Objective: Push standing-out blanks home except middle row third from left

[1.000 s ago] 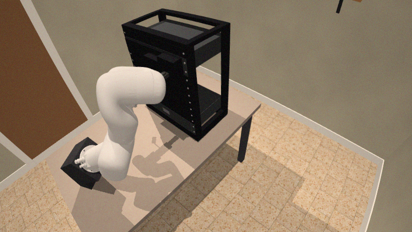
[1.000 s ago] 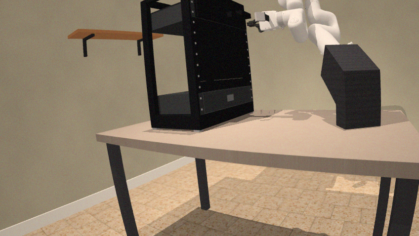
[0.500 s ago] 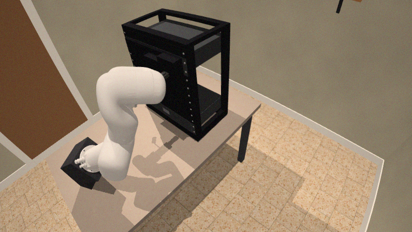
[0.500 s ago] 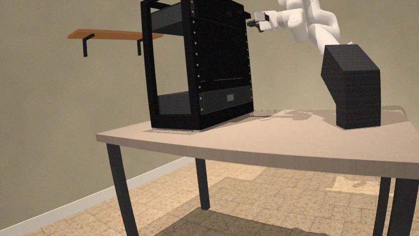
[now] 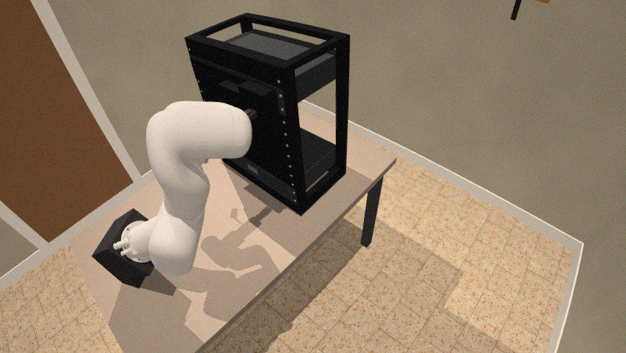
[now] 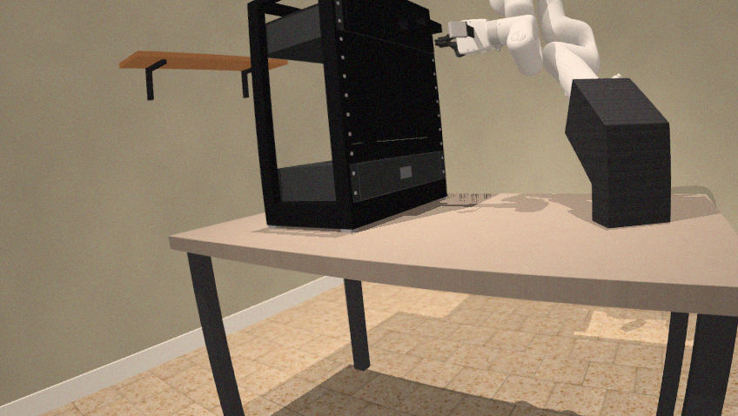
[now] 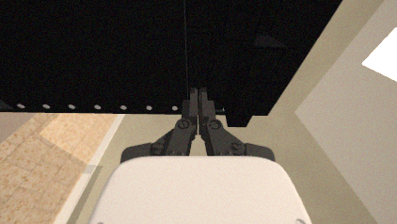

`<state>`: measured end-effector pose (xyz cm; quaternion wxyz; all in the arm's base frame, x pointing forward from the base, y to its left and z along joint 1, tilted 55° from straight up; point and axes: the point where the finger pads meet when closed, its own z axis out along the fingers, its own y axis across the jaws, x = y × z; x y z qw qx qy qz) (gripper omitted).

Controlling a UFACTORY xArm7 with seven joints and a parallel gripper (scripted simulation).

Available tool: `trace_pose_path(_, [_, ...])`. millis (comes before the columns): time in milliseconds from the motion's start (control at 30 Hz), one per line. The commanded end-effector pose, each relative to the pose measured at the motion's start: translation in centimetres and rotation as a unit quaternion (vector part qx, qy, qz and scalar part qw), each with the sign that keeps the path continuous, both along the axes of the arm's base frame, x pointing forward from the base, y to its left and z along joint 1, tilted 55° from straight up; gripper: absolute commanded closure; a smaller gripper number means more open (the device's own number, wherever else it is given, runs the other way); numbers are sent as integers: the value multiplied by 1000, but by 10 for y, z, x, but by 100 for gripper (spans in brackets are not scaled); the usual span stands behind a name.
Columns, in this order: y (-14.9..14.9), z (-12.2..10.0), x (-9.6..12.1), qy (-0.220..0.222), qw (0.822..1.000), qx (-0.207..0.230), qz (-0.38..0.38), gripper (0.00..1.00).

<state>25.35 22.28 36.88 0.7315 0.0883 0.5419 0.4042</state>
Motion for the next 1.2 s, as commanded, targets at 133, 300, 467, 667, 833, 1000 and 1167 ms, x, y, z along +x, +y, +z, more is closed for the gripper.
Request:
trace_pose_path(133, [-16,-22,-50,-1,1000,3,-1,100])
trace_pose_path(300, [-15,-22,-50,-1,1000,3,-1,100])
trace_pose_path(467, [-14,-21,-58,-1,1000,3,-1,100])
trace_pose_path(667, [-14,-21,-58,-1,1000,3,-1,100])
trace_pose_path(833, [-14,-21,-58,-1,1000,3,-1,100])
trace_pose_path(1000, [-14,-21,-58,-1,1000,3,-1,100])
trace_pose_path(1167, [-14,-21,-58,-1,1000,3,-1,100])
